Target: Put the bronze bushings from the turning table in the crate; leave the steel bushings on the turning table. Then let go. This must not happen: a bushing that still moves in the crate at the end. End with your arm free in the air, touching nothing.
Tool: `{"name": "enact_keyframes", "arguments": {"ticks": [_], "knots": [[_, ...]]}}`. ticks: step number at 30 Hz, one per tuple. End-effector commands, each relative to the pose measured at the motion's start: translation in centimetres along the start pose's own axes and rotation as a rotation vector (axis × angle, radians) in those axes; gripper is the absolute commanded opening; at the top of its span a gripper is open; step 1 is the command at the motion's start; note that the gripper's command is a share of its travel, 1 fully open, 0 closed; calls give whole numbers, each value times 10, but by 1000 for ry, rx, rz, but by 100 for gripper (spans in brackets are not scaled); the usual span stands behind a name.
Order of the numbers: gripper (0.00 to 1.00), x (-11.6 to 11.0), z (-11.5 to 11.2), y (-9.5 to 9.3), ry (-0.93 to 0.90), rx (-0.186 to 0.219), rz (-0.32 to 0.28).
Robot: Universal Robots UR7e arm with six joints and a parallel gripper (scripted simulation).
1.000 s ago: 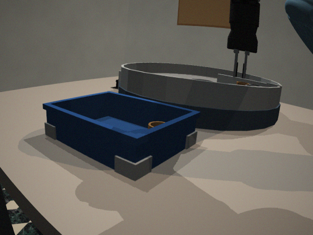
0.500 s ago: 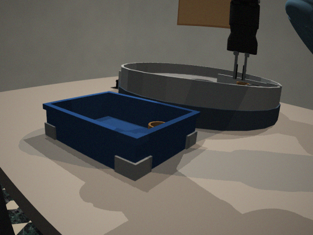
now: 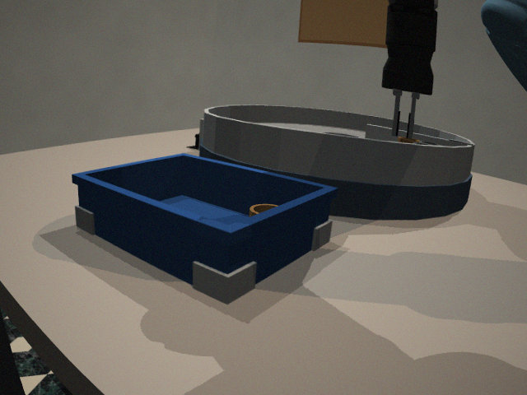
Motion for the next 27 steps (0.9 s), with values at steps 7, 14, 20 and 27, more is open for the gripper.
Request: {"name": "enact_keyframes", "arguments": {"ticks": [7,14,20,27], "knots": [[40,0,0,-4,0,-1,-1],[40,0,0,-4,0,-1,-1],[40,0,0,-6,0,-1,-1],[40,0,0,-9,0,-1,-1]]}}
Point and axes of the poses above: the point where the finger pads meet when closed, its own y axis back along the fingers, its own z axis across the jaws, x = y × z, the point moved 4 cm from there along y, back along the fingers, and after that the axes turned 5 degrees about -y, right-handed, at the moved point
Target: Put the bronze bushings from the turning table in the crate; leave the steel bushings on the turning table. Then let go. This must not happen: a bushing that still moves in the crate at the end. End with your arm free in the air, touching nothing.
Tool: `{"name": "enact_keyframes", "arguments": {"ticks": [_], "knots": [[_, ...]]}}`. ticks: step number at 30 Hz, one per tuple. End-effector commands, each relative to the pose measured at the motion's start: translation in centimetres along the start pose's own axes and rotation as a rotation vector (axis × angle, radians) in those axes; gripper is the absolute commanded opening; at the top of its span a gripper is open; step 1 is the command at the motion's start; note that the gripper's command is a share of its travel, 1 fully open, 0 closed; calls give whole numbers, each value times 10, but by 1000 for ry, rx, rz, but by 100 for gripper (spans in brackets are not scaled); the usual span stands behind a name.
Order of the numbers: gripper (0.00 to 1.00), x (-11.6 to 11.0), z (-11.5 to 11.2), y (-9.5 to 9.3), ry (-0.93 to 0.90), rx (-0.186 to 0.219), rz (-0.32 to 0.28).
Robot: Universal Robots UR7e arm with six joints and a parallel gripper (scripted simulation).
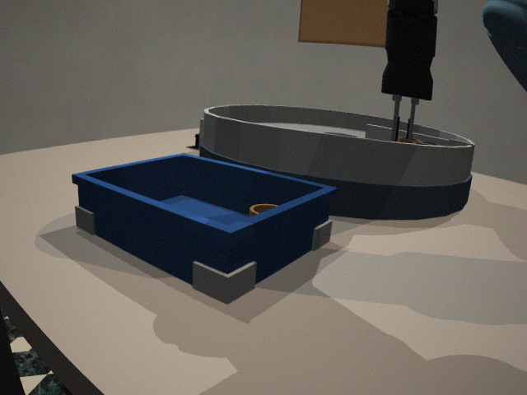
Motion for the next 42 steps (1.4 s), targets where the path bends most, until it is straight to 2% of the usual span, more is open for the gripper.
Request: {"name": "enact_keyframes", "arguments": {"ticks": [1,42], "knots": [[40,0,0,-1,0,-1,-1],[40,0,0,-9,0,-1,-1]]}}
Point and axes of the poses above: the point where the finger pads meet when closed, its own y axis back along the fingers, its own z axis across the jaws, x = y × z, the point moved 4 cm from there along y, back along the fingers, and after that the axes turned 5 degrees about -y, right-handed, at the moved point
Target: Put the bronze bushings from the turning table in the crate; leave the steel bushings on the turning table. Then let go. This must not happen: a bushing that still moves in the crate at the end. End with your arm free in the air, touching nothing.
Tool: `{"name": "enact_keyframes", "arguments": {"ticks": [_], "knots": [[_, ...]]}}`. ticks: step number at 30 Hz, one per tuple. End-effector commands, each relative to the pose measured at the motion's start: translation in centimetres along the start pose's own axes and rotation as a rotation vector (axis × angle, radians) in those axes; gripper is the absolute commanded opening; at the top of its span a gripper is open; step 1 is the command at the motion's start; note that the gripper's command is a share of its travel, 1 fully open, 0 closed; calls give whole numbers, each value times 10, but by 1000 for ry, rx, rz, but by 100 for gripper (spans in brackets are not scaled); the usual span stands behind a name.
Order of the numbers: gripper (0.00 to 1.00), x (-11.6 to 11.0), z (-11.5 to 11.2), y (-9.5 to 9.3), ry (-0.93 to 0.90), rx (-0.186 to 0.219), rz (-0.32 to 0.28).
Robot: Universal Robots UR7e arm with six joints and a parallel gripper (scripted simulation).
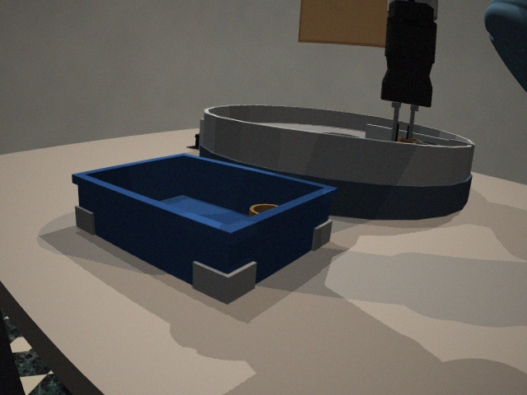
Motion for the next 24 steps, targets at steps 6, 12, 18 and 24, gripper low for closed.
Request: {"name": "enact_keyframes", "arguments": {"ticks": [6,12,18,24], "knots": [[40,0,0,-4,0,-1,-1],[40,0,0,-4,0,-1,-1],[0,0,0,-4,0,-1,-1],[0,0,0,-4,0,-1,-1]]}}
Point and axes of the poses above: the point where the finger pads meet when closed, its own y axis back along the fingers, its own z axis across the jaws, x = y × z, the point moved 4 cm from there along y, back along the fingers, and after that the axes turned 5 degrees about -y, right-handed, at the moved point
